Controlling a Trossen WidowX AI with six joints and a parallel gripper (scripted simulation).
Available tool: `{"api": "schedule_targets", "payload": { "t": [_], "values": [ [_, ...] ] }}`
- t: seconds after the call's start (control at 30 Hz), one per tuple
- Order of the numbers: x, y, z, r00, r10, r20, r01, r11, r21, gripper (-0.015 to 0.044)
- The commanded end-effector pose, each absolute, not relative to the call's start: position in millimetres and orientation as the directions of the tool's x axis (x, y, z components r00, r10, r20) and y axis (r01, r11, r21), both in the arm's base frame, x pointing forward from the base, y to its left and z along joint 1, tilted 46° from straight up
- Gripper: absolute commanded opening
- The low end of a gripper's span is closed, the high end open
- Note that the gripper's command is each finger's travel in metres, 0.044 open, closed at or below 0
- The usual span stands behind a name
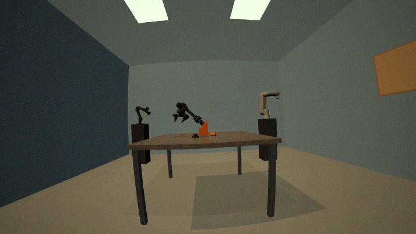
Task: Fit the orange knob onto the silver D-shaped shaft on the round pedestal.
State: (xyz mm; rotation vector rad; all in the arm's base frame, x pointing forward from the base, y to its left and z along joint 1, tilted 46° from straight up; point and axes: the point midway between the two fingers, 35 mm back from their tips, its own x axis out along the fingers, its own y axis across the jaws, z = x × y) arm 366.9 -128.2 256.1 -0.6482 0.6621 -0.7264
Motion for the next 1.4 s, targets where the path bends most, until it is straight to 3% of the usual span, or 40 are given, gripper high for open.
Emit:
{"api": "schedule_targets", "payload": {
  "t": [0.0,0.33,0.53,0.7,0.83,1.37],
  "values": [
    [390.7,-91.2,195.2,0.566,-0.692,-0.449,0.148,0.621,-0.770,0.0440],
    [387.0,3.3,53.8,0.416,-0.583,-0.698,-0.411,0.564,-0.717,0.0440],
    [345.0,50.5,-25.6,0.253,-0.594,-0.763,-0.707,0.425,-0.565,0.0440],
    [289.2,75.0,-82.8,0.106,-0.667,-0.737,-0.893,0.263,-0.366,0.0440],
    [265.4,77.4,-99.0,0.057,-0.710,-0.702,-0.941,0.198,-0.275,0.0440],
    [266.7,56.8,-115.1,0.057,-0.710,-0.702,-0.941,0.198,-0.276,0.0440]
  ]
}}
